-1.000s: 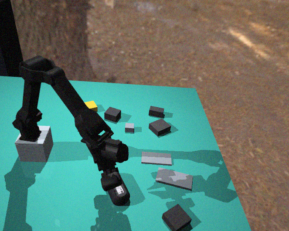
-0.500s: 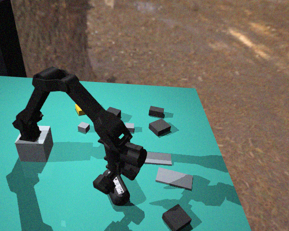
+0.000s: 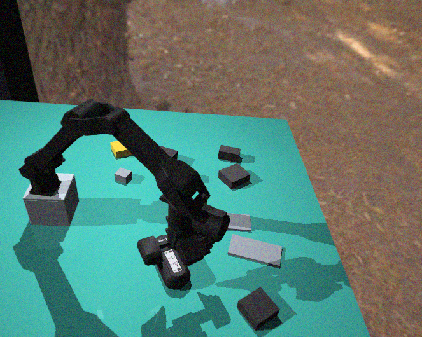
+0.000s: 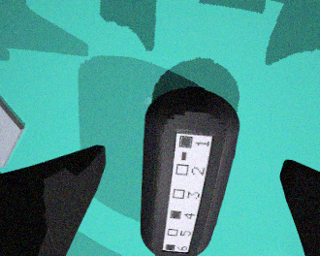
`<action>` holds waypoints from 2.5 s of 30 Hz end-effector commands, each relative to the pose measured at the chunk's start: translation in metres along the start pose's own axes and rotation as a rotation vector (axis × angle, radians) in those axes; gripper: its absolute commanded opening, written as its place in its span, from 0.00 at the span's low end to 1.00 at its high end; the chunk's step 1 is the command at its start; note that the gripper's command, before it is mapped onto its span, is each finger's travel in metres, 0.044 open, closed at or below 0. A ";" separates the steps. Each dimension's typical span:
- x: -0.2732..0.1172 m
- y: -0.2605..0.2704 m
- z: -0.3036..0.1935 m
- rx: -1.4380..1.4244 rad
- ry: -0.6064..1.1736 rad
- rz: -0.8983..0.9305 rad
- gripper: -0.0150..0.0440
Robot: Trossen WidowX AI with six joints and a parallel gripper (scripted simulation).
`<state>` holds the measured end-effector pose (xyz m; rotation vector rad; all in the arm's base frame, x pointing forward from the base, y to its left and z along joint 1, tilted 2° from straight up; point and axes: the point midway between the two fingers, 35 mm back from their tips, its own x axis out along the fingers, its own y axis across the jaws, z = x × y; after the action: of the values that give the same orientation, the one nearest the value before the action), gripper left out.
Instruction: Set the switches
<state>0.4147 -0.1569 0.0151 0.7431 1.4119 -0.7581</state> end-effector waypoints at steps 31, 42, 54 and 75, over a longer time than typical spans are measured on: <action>0.054 0.000 0.001 0.013 0.004 -0.008 1.00; 0.063 -0.001 0.000 0.013 0.004 -0.008 0.87; 0.063 -0.001 0.000 0.013 0.004 -0.008 0.81; 0.052 0.000 -0.003 0.013 0.004 -0.008 0.82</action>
<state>0.4141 -0.1579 -0.0415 0.7491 1.4153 -0.7745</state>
